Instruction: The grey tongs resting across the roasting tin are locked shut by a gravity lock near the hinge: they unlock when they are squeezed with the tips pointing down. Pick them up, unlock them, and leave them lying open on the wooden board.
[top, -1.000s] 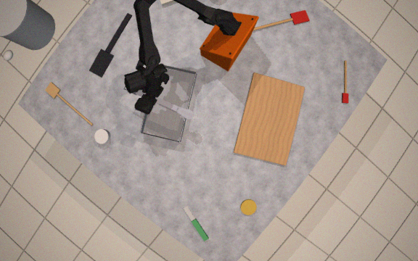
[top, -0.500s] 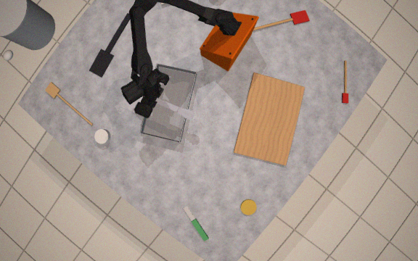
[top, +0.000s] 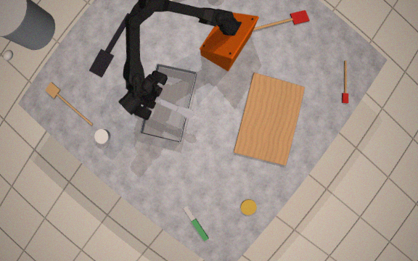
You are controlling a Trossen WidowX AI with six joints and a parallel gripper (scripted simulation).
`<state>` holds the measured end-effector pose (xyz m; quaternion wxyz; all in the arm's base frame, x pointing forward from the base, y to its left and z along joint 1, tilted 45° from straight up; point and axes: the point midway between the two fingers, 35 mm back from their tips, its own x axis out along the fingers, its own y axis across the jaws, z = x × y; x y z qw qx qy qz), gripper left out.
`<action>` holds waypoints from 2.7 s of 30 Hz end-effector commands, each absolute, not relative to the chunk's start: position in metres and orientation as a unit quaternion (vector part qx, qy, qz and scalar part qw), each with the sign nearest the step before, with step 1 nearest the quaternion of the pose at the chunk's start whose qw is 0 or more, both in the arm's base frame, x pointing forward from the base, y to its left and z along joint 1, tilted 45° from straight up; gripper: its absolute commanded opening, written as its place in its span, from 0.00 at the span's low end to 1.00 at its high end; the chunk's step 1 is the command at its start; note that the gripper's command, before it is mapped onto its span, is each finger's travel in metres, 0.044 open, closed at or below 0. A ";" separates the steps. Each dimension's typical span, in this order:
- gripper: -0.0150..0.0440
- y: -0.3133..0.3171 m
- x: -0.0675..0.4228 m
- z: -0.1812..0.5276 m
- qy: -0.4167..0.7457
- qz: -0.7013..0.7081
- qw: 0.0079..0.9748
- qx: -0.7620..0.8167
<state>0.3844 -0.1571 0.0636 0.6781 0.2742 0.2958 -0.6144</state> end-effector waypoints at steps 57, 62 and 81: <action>0.00 0.079 0.392 -0.074 0.550 -0.466 0.691 -0.042; 0.00 0.091 0.387 -0.082 0.562 -0.451 0.691 -0.056; 0.00 0.194 0.307 -0.162 0.660 -0.291 0.660 -0.209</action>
